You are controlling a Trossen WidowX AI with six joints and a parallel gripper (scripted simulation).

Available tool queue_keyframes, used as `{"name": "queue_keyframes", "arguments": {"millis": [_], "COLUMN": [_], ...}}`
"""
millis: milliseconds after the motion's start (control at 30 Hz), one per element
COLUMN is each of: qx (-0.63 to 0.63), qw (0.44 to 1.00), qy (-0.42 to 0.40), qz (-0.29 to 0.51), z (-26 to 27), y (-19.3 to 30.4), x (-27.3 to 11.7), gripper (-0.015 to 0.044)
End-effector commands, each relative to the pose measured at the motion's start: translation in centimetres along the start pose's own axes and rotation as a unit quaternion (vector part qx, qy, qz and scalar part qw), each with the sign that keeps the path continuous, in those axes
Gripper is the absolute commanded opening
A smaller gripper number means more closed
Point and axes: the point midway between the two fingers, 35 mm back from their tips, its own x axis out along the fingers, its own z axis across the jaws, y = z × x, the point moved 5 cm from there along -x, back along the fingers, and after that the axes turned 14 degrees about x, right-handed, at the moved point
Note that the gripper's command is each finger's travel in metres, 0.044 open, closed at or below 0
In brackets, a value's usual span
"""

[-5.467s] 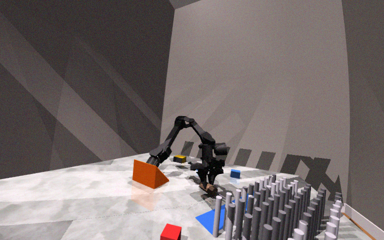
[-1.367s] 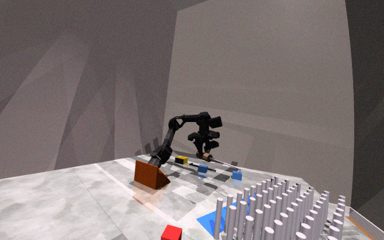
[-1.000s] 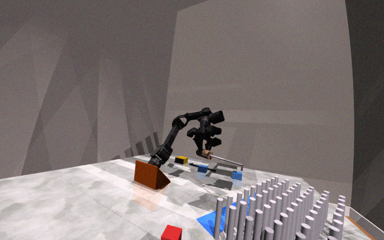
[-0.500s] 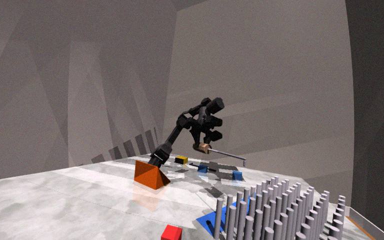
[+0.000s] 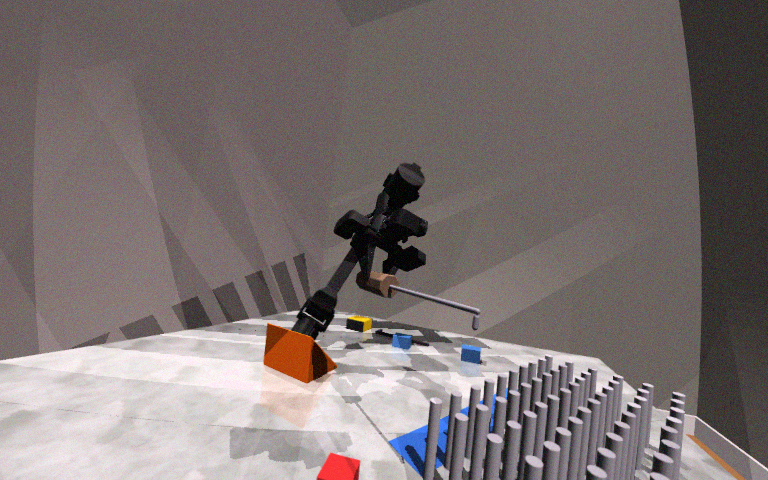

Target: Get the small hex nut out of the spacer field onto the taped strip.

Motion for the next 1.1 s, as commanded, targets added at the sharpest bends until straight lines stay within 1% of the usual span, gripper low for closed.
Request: {"name": "queue_keyframes", "arguments": {"millis": [0,533,1067], "qx": [-0.012,-0.033,-0.082], "qw": [1.0,0.999,0.995], "qy": [-0.003,-0.024,-0.055], "qz": [0.002,0.015,0.011], "z": [-2.3,-13.6,-25.5], "y": [-1.3,-3.9,-2.8], "x": [0.3,3.1,6.6], "gripper": [0.0,0.0,0.0]}}
